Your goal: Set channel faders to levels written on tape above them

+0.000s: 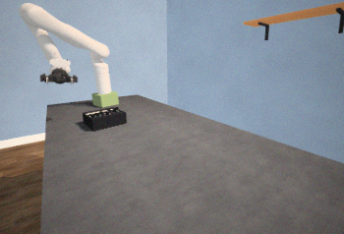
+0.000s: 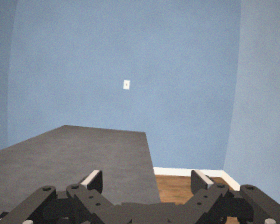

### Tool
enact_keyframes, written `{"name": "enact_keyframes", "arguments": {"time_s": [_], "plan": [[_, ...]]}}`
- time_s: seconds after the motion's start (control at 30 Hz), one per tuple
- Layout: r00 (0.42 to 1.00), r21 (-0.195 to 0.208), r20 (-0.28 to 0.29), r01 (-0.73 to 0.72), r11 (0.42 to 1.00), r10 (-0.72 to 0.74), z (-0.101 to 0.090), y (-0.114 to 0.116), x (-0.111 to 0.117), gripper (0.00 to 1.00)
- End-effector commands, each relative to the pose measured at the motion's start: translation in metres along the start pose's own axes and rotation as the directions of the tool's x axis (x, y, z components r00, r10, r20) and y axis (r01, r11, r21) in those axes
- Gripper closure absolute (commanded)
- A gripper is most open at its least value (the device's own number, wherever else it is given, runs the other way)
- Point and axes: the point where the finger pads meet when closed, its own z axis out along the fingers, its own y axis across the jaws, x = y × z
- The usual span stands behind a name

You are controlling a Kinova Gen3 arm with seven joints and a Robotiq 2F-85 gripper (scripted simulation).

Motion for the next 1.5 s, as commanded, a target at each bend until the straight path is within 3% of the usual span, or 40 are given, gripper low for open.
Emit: {"name": "enact_keyframes", "arguments": {"time_s": [0.0, 0.63, 0.8, 0.93, 1.03, 1.1, 1.27, 1.4, 1.43, 1.47], "plan": [[1.0, 0.0, -0.001, 0.001, 1.0, -0.001, 0.0, 0.0, 0.001, 0.0], [1.0, 0.002, -0.001, 0.002, 1.0, -0.002, 0.0, 0.0, 0.001, 0.0], [1.0, 0.039, 0.003, 0.021, 0.999, -0.021, 0.004, -0.01, 0.001, 0.0], [0.998, 0.118, 0.008, 0.063, 0.991, -0.064, 0.012, -0.03, 0.001, 0.0], [0.993, 0.213, 0.009, 0.114, 0.97, -0.118, 0.019, -0.055, 0.0, 0.0], [0.993, 0.213, 0.009, 0.114, 0.97, -0.118, 0.019, -0.055, 0.0, 0.0], [0.967, 0.424, -0.016, 0.236, 0.874, -0.253, 0.027, -0.11, -0.005, 0.0], [0.917, 0.61, -0.083, 0.356, 0.708, -0.39, 0.024, -0.161, -0.013, 0.0], [0.917, 0.61, -0.083, 0.356, 0.708, -0.39, 0.024, -0.161, -0.013, 0.0], [0.899, 0.653, -0.109, 0.387, 0.651, -0.425, 0.022, -0.173, -0.016, 0.0]]}}
